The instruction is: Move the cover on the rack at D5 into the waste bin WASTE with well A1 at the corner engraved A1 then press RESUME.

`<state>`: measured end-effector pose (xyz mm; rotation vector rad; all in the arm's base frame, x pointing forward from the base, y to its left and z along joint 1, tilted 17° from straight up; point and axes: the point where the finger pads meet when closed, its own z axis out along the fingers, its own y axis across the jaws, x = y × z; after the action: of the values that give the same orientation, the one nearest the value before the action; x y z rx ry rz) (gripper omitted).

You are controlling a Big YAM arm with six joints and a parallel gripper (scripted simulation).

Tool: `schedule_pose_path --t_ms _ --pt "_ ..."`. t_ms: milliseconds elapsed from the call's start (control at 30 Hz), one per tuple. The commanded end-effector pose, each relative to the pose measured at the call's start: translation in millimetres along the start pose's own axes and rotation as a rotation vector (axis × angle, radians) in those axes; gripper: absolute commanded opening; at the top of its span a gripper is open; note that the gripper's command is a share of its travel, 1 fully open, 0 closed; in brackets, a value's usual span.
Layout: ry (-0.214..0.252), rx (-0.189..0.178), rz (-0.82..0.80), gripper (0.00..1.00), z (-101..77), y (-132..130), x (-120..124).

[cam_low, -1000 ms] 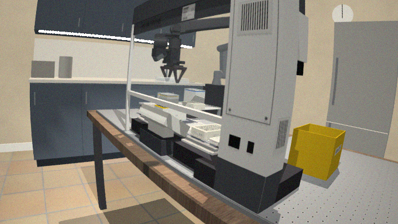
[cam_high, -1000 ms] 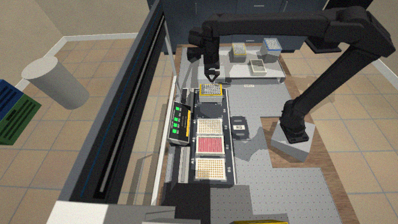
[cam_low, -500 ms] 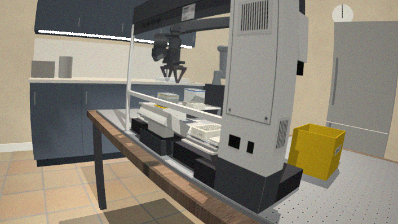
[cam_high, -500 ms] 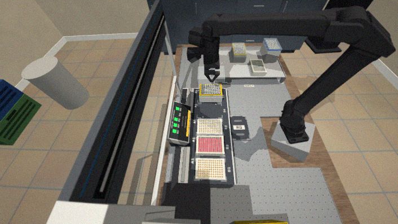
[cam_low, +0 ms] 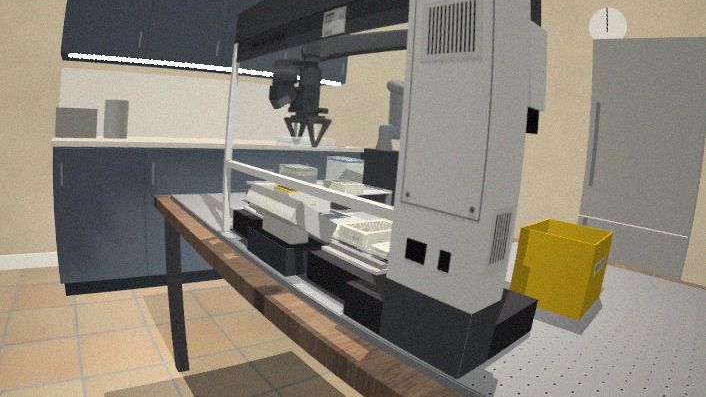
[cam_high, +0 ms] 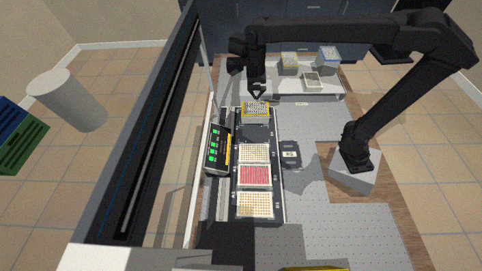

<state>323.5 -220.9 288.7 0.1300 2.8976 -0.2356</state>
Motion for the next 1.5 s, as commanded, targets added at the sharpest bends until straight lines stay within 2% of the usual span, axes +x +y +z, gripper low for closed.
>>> schedule_pose_path --t_ms 0,367,400,533,600,633,667,1100,1167,1200,1233,1467 --pt "-0.068 0.032 0.001 0.0 -27.5 -8 -21" --pt "-0.068 0.032 0.001 0.0 -27.5 -8 -21" --pt "-0.033 0.017 0.0 0.0 -12.1 -4 4" --pt "-0.033 0.017 0.0 0.0 -11.2 -4 23" --pt "-0.033 0.017 0.0 0.0 -11.2 -4 23" --pt "-0.055 0.031 0.0 0.0 -21.1 -9 21" --pt "-0.033 0.018 0.0 0.0 -10.8 -5 33" --pt "-0.018 0.01 0.0 0.0 -8.3 -3 101" --pt "-0.018 0.01 0.0 0.0 -8.3 -3 101" --pt "-0.056 0.042 -0.003 0.0 -24.4 -12 94" --pt "-0.022 0.014 -0.001 0.0 -8.0 -3 110" --pt "-0.016 0.01 -0.001 0.0 -6.8 -3 145"
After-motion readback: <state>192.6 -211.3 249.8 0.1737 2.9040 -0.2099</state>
